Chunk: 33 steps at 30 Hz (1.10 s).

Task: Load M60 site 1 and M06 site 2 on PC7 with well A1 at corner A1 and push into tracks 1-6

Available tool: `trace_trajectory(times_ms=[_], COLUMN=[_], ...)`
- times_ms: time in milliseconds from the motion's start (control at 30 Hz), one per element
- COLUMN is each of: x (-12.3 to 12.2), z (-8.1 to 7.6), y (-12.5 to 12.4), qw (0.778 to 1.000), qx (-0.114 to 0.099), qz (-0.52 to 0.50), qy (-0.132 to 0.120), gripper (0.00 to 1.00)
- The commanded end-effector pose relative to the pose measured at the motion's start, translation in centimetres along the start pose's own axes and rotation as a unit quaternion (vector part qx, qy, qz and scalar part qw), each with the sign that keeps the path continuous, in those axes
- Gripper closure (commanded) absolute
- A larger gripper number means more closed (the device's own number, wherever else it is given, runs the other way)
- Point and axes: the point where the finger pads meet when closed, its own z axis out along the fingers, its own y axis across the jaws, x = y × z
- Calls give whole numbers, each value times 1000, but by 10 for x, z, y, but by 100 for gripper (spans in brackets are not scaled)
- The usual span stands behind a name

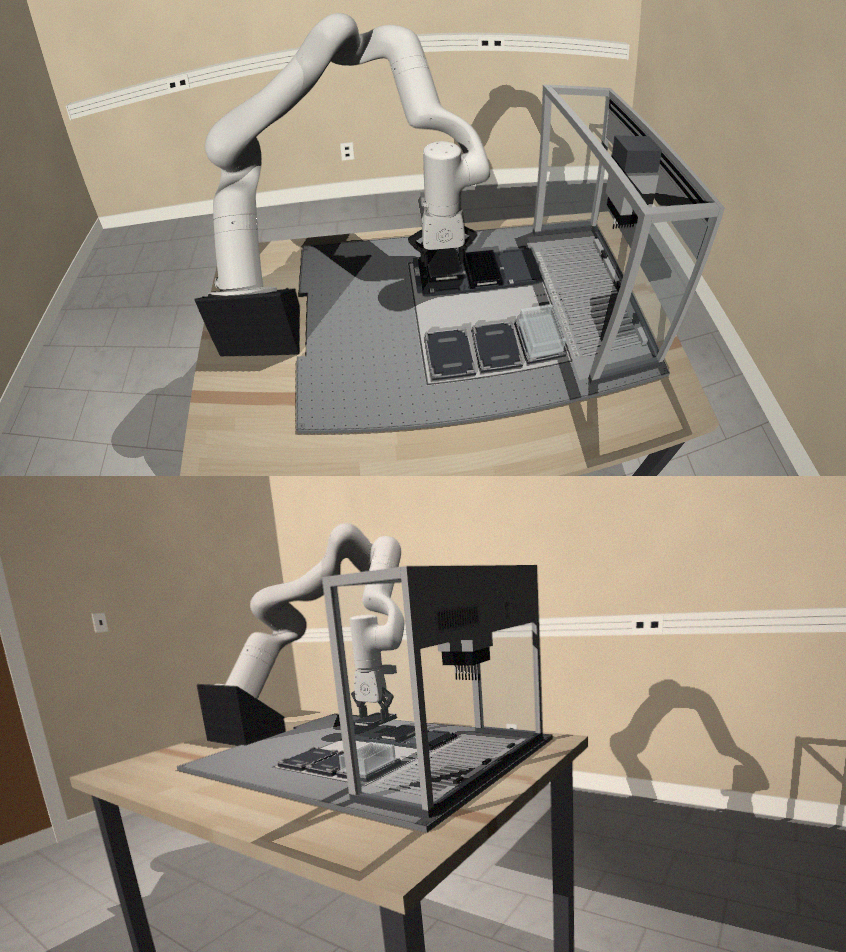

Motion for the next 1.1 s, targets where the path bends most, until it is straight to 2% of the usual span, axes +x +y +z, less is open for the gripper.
trace_trajectory(times_ms=[0, 333, 1067], x=[0, 0, 0], z=[8, 20, 21], y=[1, 1, 1], qw=[1000, 1000, 1000], qx=[-1, -1, -1], qz=[0, 0, 0], qy=[0, 0, 0], gripper=[100, 100, 100])
